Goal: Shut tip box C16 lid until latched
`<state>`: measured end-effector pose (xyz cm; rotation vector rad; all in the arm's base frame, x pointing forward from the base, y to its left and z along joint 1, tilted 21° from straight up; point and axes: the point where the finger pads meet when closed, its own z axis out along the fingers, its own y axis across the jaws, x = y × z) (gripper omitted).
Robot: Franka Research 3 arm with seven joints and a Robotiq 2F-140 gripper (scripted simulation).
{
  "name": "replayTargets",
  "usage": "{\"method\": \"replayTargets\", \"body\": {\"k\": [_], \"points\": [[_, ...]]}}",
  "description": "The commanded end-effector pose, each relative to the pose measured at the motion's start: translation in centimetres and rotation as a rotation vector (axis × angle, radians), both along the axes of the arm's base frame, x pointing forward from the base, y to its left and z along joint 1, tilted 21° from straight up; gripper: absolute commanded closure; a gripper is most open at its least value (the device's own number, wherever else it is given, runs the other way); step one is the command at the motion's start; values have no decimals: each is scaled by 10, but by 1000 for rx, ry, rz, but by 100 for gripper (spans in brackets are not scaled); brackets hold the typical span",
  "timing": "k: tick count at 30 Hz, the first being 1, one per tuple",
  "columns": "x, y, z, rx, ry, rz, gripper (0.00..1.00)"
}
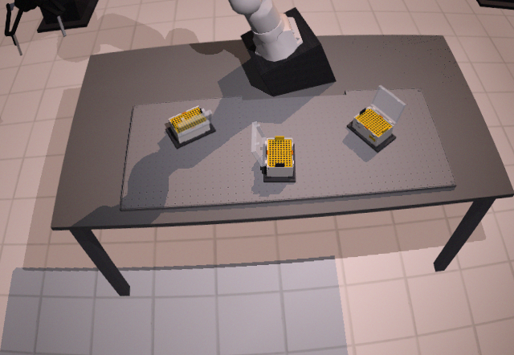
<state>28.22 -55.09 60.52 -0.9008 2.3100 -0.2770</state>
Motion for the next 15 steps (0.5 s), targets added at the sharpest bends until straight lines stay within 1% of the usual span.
{"method": "replayTargets", "body": {"k": [1, 2, 3, 4, 11, 13, 14, 15], "points": [[13, 13, 8, 27, -3, -31, 0], [13, 13, 8, 27, -3, -31, 0], [16, 16, 9, 61, 0, -31, 0], [20, 20, 11, 70, 0, -31, 0], [42, 45, 21, 70, 0, -31, 0], [42, 45, 21, 70, 0, -31, 0], [45, 49, 22, 102, 10, -31, 0], [48, 53, 23, 112, 13, -31, 0]]}}
